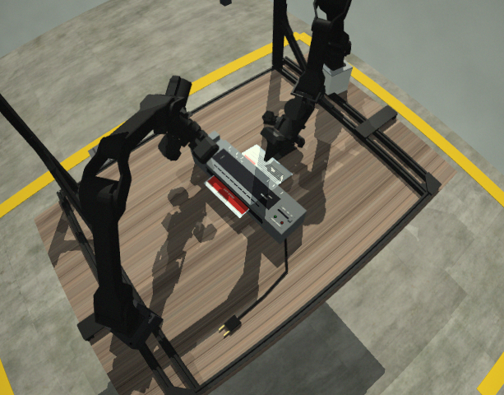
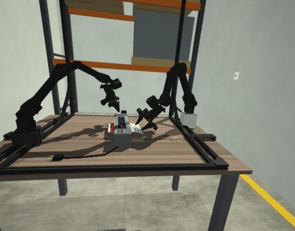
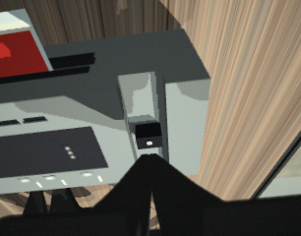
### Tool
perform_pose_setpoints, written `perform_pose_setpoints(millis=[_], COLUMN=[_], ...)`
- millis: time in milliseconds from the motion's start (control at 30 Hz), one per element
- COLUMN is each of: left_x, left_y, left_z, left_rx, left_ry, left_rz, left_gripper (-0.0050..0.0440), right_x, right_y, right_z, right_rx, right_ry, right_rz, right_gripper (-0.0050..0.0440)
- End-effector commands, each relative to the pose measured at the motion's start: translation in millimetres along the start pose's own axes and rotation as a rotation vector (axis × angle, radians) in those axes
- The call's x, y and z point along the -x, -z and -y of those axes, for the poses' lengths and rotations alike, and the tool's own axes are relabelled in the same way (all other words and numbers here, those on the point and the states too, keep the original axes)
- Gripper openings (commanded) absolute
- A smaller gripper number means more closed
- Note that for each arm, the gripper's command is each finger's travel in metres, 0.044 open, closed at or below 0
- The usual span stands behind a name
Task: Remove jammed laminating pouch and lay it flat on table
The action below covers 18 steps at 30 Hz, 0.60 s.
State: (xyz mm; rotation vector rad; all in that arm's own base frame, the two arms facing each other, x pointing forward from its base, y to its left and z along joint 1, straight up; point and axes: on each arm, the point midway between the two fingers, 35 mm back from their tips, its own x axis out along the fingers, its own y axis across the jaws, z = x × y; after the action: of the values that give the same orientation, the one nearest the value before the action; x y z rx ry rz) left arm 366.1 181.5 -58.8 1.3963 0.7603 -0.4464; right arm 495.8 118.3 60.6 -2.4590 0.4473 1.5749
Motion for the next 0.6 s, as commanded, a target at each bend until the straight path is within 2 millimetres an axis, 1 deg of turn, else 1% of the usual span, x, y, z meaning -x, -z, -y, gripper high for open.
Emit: perform_pose_setpoints(millis=[0,367,400,533,567], left_x=[-1.0,-1.0,1.7,1.7,1.7], left_y=[1.8,1.8,1.3,1.3,1.3], left_z=[-8.5,-8.5,-7.6,-7.6,-7.6], left_rx=[-0.001,-0.001,-0.004,-0.004,-0.004], left_ry=[-0.020,-0.020,-0.018,-0.018,-0.018], left_rz=[-0.007,-0.007,-0.004,-0.004,-0.004], left_gripper=[0.0265,0.0265,-0.0050,-0.0050,-0.0050], right_x=[11.0,11.0,1.8,-35.1,-39.8], right_y=[7.6,7.6,6.2,0.6,-0.1], right_z=[1.7,1.7,2.3,4.5,4.7], right_rx=[-0.008,-0.008,-0.009,-0.012,-0.013], right_ry=[0.017,0.017,0.018,0.022,0.023], right_rz=[-0.023,-0.023,-0.025,-0.030,-0.031], right_gripper=[-0.0050,-0.0050,-0.0050,-0.0050,-0.0050])
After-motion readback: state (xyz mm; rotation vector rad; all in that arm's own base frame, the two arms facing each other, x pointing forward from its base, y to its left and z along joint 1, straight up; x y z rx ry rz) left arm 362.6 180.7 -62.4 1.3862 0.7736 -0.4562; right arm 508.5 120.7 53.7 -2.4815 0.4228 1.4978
